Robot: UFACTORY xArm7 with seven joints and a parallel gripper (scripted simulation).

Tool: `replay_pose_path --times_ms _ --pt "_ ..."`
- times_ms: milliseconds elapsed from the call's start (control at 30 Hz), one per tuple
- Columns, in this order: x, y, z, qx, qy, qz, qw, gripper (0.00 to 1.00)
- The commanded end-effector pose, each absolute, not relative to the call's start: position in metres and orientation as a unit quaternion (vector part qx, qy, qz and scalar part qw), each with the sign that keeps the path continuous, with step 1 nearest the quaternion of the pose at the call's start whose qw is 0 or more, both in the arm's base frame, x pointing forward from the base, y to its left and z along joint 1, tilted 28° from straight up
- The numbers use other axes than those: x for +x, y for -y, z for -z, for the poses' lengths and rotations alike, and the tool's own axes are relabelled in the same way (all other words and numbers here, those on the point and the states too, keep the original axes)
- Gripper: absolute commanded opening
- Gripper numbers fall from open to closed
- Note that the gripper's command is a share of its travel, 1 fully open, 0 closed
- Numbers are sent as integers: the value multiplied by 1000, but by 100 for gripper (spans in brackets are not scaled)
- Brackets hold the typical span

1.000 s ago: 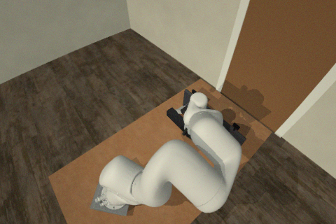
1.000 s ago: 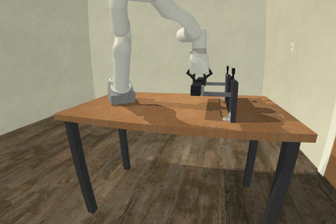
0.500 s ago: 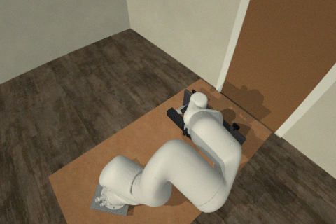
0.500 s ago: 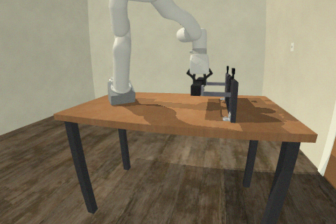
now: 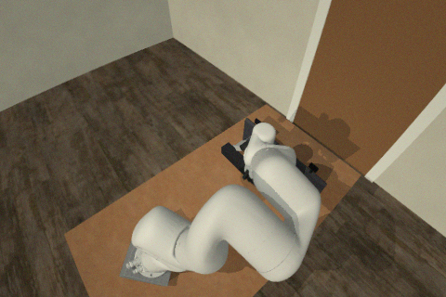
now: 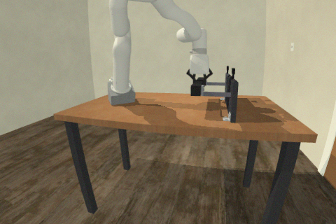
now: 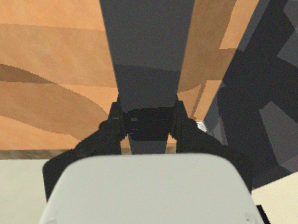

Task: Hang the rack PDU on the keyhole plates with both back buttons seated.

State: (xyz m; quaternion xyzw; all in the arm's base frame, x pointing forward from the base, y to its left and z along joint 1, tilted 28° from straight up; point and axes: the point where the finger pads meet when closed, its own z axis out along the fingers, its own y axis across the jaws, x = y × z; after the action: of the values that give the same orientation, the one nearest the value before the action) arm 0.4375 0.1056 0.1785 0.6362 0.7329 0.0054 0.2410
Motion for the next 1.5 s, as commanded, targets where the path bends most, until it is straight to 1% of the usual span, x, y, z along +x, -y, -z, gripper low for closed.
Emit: replay_pose_path --times_ms 0,1467 --pt "439 -107 -179 636 -733 -7 242 0" --pt "444 -103 -167 636 -733 -7 242 0"
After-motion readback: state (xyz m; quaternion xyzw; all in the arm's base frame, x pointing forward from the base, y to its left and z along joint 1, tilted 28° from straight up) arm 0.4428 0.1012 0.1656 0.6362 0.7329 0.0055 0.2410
